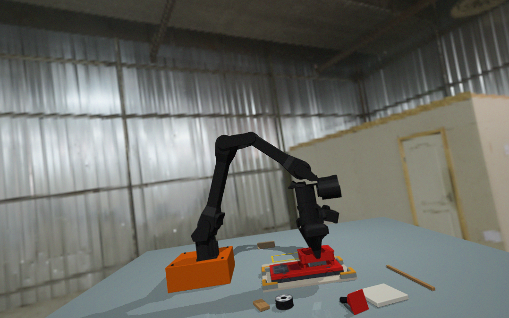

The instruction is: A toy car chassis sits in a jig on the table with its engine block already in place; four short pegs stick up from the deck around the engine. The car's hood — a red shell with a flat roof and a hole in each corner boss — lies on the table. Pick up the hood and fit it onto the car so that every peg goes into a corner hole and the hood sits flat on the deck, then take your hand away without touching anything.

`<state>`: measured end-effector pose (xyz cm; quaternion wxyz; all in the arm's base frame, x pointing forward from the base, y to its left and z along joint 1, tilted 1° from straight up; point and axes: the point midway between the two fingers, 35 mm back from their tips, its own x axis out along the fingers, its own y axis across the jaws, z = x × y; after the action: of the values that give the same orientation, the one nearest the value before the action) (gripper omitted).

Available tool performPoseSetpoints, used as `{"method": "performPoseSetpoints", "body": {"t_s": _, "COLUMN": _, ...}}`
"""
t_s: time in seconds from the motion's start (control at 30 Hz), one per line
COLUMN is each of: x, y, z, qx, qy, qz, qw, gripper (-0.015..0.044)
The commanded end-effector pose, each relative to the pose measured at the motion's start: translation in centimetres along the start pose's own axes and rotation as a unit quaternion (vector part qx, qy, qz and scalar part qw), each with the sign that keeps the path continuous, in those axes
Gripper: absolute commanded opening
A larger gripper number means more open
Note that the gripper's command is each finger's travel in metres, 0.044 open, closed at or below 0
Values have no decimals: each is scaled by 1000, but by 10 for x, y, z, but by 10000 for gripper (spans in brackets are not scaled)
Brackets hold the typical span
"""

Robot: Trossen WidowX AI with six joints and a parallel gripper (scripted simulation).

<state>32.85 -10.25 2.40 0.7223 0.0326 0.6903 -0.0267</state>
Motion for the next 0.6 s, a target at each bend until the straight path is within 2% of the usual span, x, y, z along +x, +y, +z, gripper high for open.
{"method": "performPoseSetpoints", "body": {"t_s": 0.0, "x": 2, "y": 0, "z": 0, "qx": 1, "qy": -1, "qz": 0, "qw": 1000, "gripper": 0}}
{"method": "performPoseSetpoints", "body": {"t_s": 0.57, "x": 8, "y": 0, "z": 0, "qx": 1, "qy": -1, "qz": 0, "qw": 1000, "gripper": 0}}
